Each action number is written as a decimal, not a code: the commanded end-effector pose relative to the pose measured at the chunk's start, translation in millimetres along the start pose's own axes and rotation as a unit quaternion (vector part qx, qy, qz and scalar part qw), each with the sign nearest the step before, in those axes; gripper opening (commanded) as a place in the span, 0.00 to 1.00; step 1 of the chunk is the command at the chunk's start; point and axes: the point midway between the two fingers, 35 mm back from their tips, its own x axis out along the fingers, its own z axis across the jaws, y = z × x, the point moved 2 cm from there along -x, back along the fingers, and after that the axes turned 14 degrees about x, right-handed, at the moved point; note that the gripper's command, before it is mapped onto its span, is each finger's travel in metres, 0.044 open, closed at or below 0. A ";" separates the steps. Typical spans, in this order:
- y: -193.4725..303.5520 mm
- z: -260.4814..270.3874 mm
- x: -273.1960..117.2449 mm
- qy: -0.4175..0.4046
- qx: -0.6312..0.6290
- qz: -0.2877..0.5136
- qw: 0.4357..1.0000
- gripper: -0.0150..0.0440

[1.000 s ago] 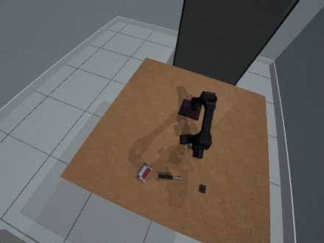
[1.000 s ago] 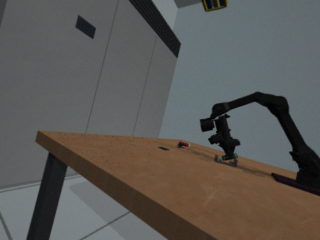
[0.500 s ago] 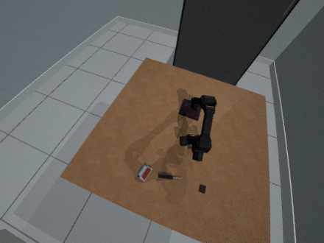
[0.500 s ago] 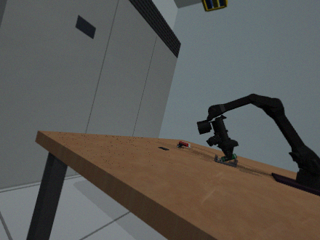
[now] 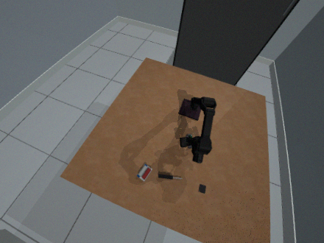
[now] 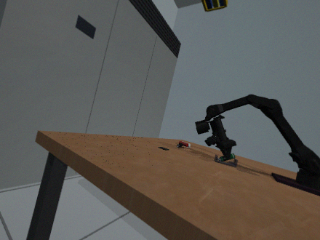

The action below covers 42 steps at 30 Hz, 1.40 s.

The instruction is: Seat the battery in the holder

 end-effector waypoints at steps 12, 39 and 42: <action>-10.9 2.6 -4.1 -0.002 0.002 -0.005 1.000 0.40; -10.1 1.5 -1.4 -0.017 0.003 -0.055 0.998 0.40; -9.7 1.3 -0.8 -0.019 0.003 -0.061 0.998 0.40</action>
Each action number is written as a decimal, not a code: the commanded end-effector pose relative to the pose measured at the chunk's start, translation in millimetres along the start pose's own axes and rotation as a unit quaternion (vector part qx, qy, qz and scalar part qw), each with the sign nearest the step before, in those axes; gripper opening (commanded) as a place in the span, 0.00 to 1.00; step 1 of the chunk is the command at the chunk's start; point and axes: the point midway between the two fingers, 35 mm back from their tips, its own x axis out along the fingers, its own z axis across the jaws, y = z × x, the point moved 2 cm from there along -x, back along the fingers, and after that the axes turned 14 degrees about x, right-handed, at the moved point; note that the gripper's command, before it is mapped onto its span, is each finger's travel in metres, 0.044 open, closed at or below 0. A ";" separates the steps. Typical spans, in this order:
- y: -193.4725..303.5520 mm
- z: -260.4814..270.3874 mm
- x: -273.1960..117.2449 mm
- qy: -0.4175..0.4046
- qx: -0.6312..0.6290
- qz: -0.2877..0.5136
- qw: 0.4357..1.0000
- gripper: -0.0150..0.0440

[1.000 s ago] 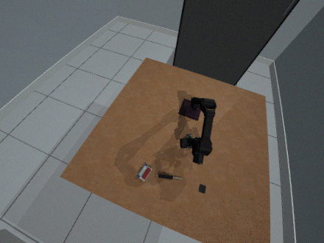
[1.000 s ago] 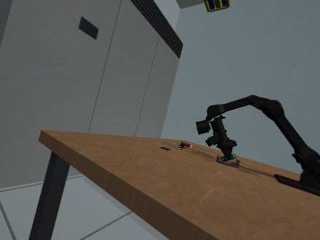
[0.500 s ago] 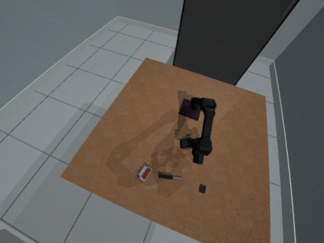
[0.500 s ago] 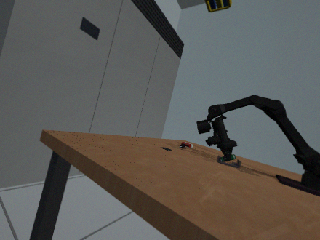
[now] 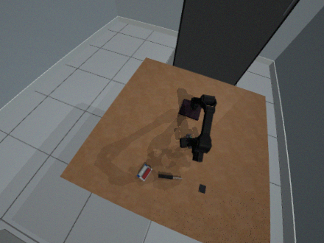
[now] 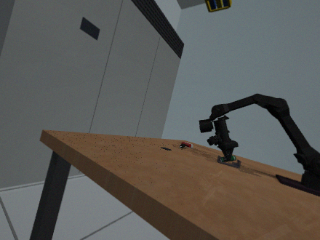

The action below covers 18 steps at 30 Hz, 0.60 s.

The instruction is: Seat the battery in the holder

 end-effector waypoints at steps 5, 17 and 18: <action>-1.8 0.3 1.0 -0.008 -0.001 -0.026 1.000 0.40; 0.3 -0.6 3.2 -0.017 -0.001 -0.053 0.998 0.40; 0.5 -0.6 3.4 -0.017 -0.001 -0.056 0.998 0.40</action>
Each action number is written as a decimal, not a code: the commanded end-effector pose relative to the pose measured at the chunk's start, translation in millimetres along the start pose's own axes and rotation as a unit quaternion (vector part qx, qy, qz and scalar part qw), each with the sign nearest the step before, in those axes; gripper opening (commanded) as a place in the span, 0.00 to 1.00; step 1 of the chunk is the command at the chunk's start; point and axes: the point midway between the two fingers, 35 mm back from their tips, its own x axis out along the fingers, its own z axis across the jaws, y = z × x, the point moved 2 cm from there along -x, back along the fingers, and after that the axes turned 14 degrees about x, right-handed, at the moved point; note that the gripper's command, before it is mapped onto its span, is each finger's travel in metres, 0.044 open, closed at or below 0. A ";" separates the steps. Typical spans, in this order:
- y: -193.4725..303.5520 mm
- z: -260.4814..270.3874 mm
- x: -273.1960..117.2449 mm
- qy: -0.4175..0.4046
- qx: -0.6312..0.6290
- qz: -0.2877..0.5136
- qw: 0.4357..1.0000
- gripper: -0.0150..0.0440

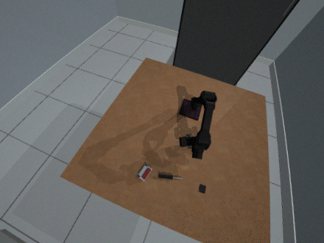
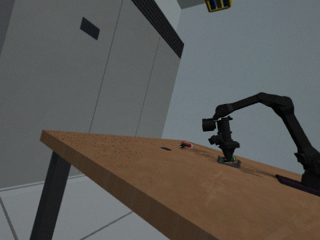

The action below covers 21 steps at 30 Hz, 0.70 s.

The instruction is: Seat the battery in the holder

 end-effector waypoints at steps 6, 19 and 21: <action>-1.5 0.4 1.6 -0.009 -0.001 -0.029 1.000 0.40; 1.4 -0.3 3.9 -0.017 -0.002 -0.057 0.998 0.40; 1.8 -0.5 4.3 -0.018 -0.002 -0.062 0.998 0.40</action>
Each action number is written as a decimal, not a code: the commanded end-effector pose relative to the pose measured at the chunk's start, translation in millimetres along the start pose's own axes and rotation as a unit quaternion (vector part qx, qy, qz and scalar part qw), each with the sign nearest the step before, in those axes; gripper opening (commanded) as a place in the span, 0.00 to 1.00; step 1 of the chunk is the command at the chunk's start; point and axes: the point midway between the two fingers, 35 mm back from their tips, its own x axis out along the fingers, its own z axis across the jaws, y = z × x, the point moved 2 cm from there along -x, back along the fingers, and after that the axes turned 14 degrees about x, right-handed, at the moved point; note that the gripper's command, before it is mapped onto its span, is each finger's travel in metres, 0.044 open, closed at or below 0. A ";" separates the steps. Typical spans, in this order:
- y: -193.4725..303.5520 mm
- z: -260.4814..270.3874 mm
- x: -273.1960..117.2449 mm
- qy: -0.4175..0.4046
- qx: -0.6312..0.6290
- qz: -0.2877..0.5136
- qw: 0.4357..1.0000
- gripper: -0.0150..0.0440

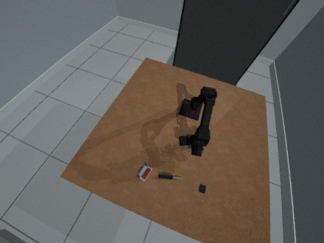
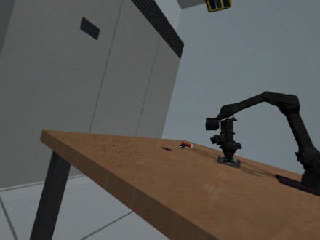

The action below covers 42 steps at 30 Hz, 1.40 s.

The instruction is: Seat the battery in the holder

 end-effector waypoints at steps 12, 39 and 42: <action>1.0 0.2 2.6 -0.012 -0.003 -0.041 0.999 0.40; 9.7 -1.7 7.0 -0.021 -0.007 -0.086 0.996 0.40; 11.6 -2.2 7.6 -0.020 -0.007 -0.087 0.996 0.40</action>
